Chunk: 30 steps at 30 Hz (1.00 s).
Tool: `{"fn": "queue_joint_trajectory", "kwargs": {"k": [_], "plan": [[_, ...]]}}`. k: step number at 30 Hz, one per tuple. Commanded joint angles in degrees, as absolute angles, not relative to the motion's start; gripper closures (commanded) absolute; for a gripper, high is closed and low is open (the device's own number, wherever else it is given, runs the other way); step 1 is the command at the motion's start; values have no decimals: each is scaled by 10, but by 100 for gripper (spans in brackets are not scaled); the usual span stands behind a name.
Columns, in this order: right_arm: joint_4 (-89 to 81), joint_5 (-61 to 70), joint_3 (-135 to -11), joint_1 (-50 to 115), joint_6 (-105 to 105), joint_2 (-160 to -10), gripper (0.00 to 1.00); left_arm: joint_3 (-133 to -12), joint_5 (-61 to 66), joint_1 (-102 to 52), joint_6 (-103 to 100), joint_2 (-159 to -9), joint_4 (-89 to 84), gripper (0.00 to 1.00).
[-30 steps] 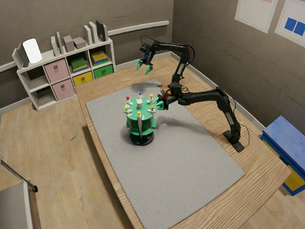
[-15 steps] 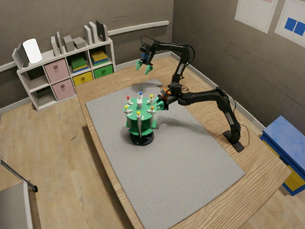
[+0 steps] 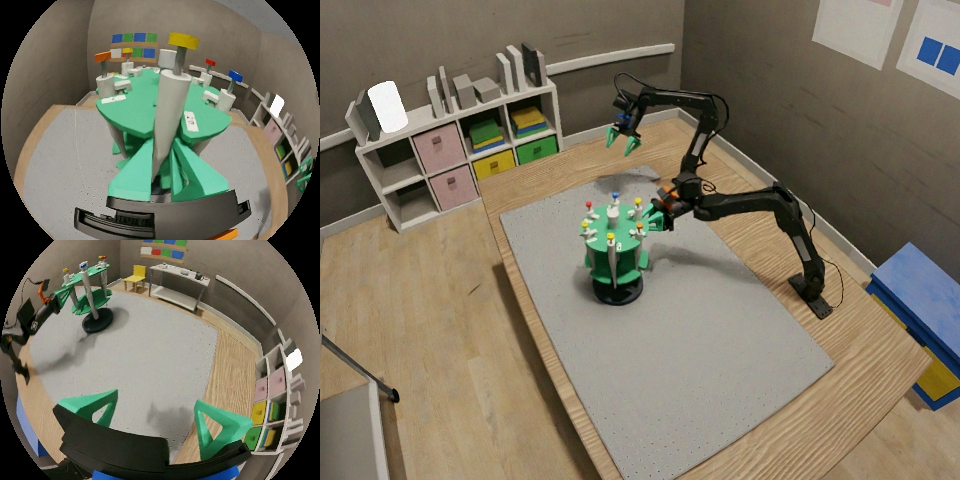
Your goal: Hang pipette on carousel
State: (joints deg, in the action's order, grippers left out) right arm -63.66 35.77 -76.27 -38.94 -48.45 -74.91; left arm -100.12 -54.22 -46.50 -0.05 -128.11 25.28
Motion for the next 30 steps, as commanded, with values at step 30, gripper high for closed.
{"fn": "queue_joint_trajectory", "kwargs": {"k": [30], "plan": [[-631, 371, -768, -396, -490, -755, 0, -1173, -696, -477, -3, -1342, 197, 88]]}}
